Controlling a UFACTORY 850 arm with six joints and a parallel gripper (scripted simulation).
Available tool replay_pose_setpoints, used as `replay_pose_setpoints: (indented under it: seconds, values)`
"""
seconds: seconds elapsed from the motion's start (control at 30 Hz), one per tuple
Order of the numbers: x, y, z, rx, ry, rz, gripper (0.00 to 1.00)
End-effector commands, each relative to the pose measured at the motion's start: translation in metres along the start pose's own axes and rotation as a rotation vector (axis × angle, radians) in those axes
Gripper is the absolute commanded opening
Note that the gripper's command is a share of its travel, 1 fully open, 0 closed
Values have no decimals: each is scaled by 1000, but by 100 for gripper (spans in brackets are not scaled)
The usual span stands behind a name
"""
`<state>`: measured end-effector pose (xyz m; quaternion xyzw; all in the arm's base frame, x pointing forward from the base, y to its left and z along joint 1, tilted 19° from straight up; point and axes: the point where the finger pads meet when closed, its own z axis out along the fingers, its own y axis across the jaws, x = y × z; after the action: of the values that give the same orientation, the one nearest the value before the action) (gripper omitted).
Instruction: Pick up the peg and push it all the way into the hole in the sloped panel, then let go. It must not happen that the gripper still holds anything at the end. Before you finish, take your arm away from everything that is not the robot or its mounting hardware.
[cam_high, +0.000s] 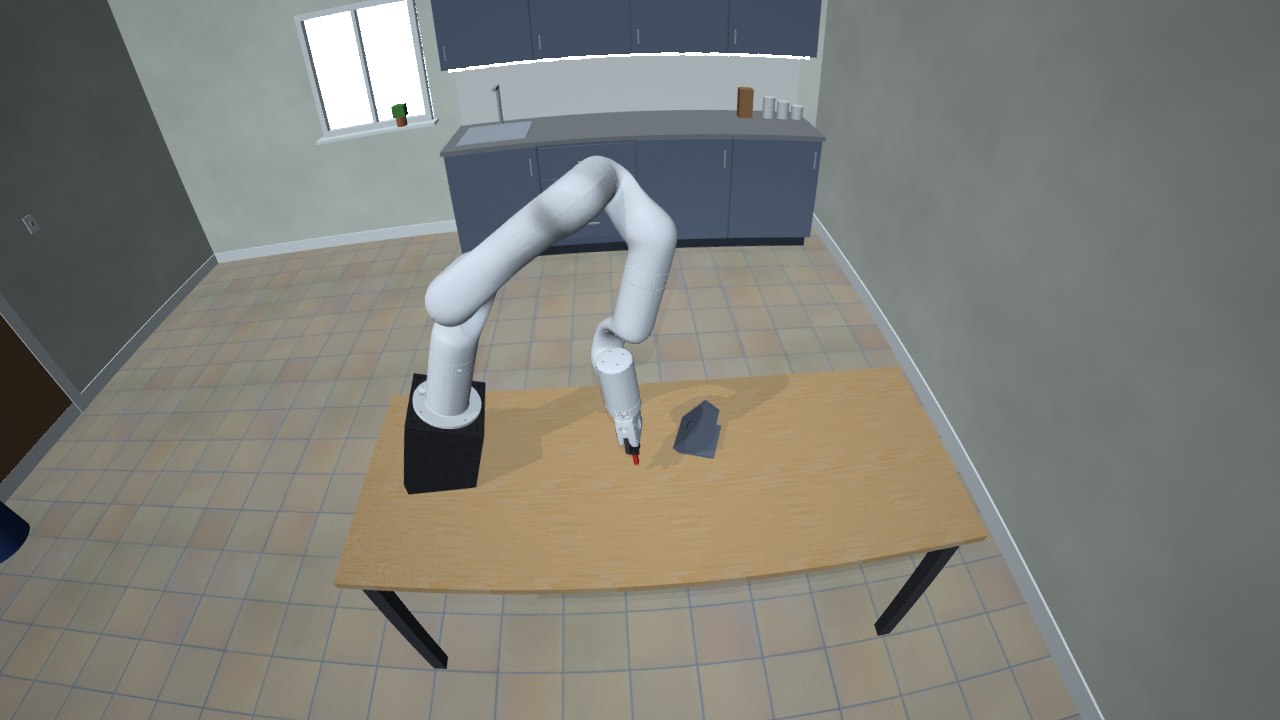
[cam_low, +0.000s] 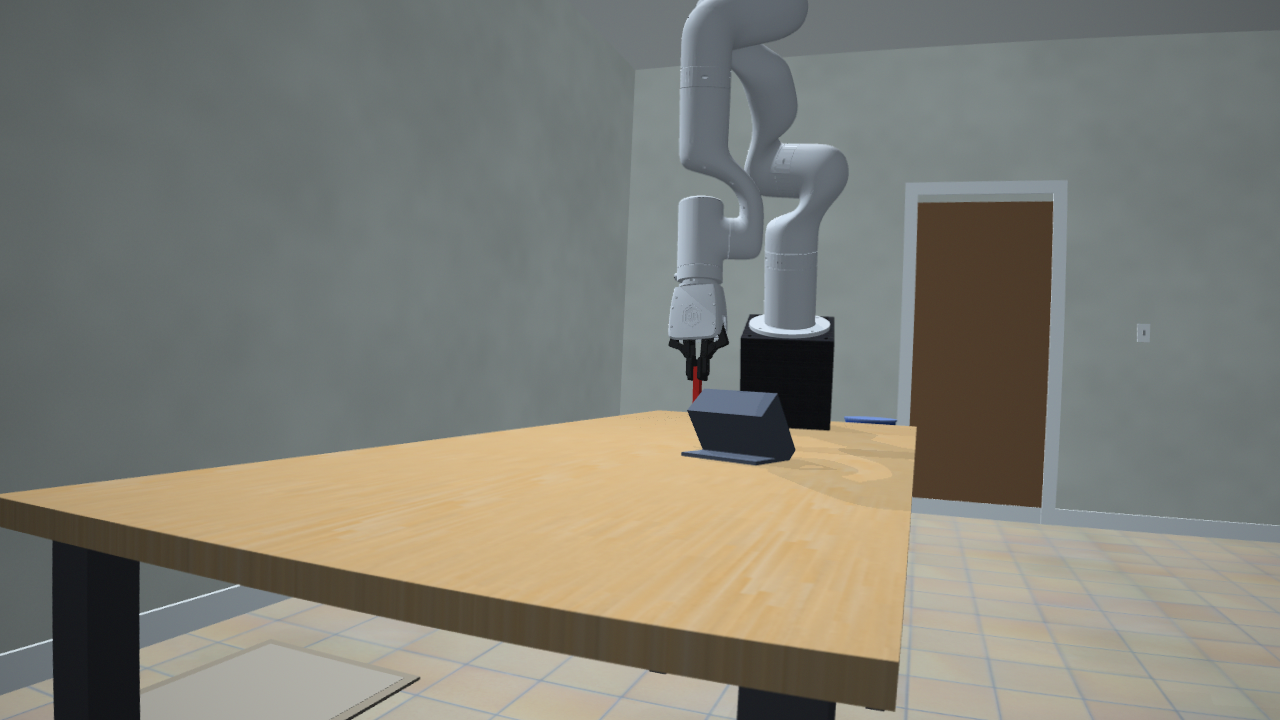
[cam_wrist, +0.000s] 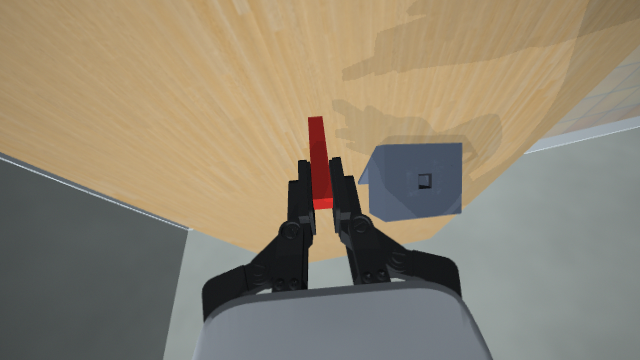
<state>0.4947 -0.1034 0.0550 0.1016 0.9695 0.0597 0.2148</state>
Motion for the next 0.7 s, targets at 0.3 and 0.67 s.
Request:
replay_pose_setpoints:
  seconds: [0.3, 0.67]
  values:
    - [-9, 31, 10, -29, -64, 32, 0]
    - [-15, 55, 18, -47, -119, 59, 0]
